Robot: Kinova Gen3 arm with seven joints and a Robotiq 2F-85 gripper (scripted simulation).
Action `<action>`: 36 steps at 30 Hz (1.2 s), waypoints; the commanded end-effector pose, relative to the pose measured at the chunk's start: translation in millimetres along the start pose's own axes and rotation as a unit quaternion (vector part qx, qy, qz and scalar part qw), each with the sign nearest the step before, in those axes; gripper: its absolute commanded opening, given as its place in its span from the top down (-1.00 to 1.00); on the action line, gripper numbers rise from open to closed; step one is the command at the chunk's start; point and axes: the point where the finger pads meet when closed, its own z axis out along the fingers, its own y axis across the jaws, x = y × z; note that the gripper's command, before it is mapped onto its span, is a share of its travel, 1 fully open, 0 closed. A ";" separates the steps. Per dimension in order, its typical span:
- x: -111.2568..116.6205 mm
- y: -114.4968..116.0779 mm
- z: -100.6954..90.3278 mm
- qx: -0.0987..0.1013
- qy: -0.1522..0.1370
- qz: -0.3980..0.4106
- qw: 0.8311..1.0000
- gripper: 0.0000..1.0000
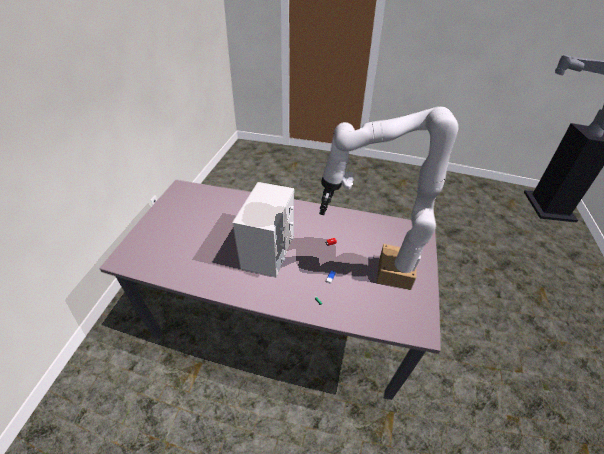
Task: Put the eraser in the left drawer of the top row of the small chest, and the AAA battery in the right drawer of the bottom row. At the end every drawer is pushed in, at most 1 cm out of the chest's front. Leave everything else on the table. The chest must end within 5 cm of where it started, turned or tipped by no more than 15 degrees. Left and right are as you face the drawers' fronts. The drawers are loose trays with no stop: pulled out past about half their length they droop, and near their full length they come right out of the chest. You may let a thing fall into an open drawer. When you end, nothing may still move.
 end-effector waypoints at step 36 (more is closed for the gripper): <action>-15.1 0.0 28.0 0.000 -0.115 0.000 0.993 -1.00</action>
